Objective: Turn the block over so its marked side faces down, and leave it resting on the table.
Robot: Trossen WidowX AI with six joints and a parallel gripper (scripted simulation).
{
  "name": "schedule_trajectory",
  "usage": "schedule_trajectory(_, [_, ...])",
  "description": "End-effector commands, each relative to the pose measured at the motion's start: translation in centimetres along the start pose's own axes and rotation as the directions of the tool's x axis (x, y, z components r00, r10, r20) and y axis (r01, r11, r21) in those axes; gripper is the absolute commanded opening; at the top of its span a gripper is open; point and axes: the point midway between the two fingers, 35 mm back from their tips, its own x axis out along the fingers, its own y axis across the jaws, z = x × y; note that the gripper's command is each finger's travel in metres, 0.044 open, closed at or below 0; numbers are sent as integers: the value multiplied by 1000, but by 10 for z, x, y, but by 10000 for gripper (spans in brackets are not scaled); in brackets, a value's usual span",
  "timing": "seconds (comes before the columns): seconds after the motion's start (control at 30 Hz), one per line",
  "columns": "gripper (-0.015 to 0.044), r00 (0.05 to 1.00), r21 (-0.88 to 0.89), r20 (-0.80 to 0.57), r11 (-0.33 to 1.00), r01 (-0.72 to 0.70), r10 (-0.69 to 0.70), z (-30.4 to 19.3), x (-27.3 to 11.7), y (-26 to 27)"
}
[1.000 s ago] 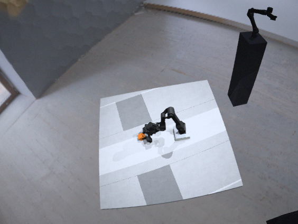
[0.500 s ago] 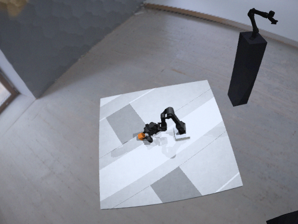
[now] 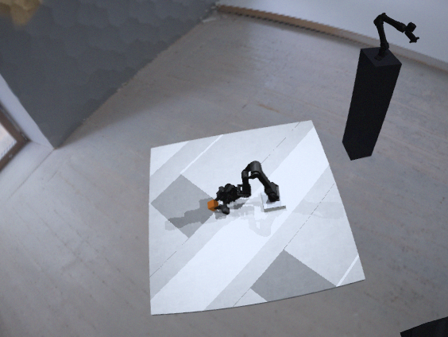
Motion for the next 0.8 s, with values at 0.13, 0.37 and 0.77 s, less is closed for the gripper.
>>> schedule_trajectory(0.13, [420,1000,3,5,1000,-4,4,1,0,0])
schedule_trajectory(0.37, [440,1000,3,5,1000,-4,4,1,0,0])
schedule_trajectory(0.77, [440,1000,3,5,1000,-4,4,1,0,0])
